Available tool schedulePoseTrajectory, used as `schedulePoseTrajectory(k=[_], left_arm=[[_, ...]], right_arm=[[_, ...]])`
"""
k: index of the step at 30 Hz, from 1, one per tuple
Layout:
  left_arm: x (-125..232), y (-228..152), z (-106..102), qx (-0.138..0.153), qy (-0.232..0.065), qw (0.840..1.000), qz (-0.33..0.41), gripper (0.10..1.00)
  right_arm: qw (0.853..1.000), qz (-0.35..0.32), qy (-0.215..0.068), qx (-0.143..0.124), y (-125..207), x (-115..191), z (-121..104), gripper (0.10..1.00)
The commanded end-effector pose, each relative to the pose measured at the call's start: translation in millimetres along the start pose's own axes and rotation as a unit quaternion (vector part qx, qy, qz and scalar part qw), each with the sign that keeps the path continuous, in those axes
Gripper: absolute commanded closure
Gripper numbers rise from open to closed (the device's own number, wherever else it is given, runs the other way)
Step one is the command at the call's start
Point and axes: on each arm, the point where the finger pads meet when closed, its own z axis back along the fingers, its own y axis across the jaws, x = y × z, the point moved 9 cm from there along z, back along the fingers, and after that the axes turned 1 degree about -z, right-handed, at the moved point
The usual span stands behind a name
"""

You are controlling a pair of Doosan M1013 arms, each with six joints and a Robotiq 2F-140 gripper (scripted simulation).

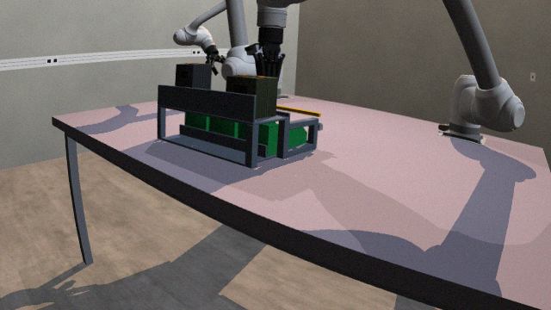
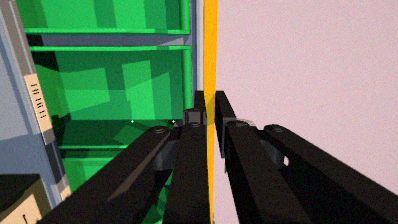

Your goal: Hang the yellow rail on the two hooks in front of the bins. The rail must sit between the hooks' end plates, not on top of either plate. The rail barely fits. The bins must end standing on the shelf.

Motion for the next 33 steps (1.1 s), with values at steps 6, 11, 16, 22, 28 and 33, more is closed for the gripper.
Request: schedulePoseTrajectory(k=[6,11,16,22,28,33], left_arm=[[-0.1,-0.3,0.7,-0.001,0.0,1.0,0.0,0.999],[-0.1,-0.3,0.0,-0.001,0.0,1.0,0.0,0.999],[-0.1,-0.3,-0.7,-0.001,0.0,1.0,0.0,0.999],[-0.1,-0.3,-1.1,-0.001,0.0,1.0,0.0,0.999],[-0.1,-0.3,-1.4,-0.001,0.0,1.0,0.0,0.999],[-0.1,-0.3,-1.6,-0.001,0.0,1.0,0.0,0.999]], right_arm=[[1.0,0.0,0.0,0.0,-0.1,0.1,0.4,0.098],[1.0,0.0,0.0,0.0,-0.1,0.1,0.4,0.098],[1.0,0.0,0.0,0.0,-0.1,0.1,0.4,0.098],[1.0,0.0,0.0,0.0,-0.1,0.1,0.4,0.098],[1.0,0.0,0.0,0.0,-0.1,0.1,0.4,0.098],[1.0,0.0,0.0,0.0,-0.1,0.1,0.4,0.098]])
